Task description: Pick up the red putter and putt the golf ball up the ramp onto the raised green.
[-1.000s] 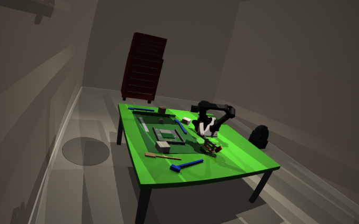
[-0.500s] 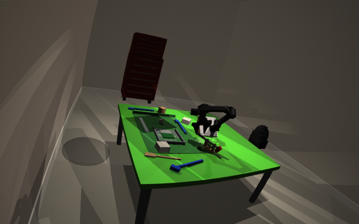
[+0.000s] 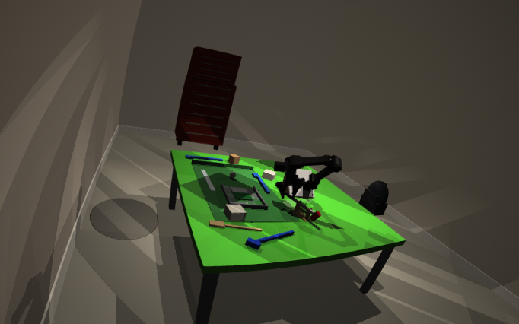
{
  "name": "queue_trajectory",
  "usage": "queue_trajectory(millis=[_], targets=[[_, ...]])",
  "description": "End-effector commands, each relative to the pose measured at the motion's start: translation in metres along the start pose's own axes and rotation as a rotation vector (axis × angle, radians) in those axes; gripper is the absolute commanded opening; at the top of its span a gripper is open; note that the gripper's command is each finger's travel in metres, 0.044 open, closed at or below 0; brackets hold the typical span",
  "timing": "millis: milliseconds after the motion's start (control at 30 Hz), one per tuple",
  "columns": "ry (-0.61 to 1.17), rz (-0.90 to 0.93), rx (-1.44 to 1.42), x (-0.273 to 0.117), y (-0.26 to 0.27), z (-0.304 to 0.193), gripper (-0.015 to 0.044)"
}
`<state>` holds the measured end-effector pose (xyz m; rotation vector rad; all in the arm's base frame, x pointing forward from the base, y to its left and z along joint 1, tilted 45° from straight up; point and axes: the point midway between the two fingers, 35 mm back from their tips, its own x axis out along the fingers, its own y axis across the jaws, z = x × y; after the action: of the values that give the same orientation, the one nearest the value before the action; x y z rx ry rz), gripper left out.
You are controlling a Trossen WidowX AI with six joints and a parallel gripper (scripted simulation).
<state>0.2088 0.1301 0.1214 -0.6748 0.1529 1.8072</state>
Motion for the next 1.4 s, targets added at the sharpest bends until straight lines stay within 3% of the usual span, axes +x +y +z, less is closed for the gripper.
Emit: queue_trajectory(millis=[0,267,767,1067,1367], targets=[[-0.006,-0.001,0.006,0.006,0.001,-0.001,0.044],[-0.007,-0.001,0.006,0.017,0.001,-0.003,0.044],[-0.001,0.001,0.0,0.014,0.0,-0.003,0.0046],[0.006,-0.007,0.001,0.008,-0.001,-0.002,0.0],[0.064,-0.068,0.015,-0.038,-0.003,0.008,0.0]])
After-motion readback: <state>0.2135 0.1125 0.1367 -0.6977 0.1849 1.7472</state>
